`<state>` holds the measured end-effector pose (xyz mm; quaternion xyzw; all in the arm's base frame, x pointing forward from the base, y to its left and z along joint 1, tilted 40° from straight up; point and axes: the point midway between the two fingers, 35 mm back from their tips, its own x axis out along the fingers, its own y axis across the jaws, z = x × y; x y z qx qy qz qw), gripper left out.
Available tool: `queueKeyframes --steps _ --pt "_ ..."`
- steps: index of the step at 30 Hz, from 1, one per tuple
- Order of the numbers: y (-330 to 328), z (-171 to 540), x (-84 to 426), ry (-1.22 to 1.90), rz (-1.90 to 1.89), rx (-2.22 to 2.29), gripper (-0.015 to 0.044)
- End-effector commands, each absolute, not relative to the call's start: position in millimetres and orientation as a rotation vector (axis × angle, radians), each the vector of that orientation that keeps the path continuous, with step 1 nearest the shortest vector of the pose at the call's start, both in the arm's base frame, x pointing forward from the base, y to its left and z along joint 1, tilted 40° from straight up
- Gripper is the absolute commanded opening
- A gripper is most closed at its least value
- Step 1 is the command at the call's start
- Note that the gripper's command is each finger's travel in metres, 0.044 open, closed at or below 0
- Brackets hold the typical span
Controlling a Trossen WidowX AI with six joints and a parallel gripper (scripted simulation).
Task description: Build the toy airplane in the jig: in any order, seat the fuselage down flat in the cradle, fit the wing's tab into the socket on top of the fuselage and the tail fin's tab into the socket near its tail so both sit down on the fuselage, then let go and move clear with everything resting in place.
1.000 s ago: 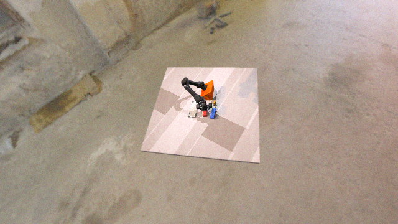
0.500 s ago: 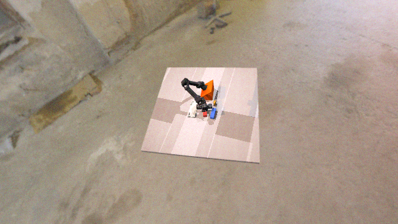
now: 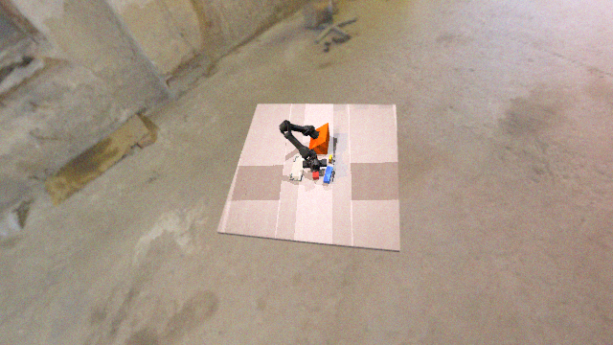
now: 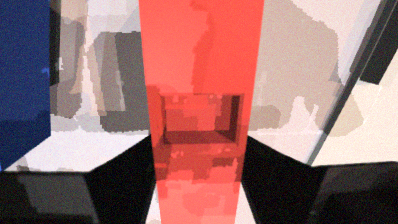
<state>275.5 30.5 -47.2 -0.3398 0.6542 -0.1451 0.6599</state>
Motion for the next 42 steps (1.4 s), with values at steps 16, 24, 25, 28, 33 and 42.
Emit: queueKeyframes --steps 16,24,25,28,33,42 --pt "71 -6 278 1.471 -0.318 -0.755 0.0" --pt "87 13 274 1.471 -0.318 -0.755 0.0" --pt "89 16 273 1.472 -0.318 -0.755 0.0" --pt "94 23 271 1.472 -0.318 -0.756 0.0" --pt "103 36 267 1.472 -0.32 -0.757 0.0" --pt "108 49 264 1.472 -0.323 -0.755 0.0"
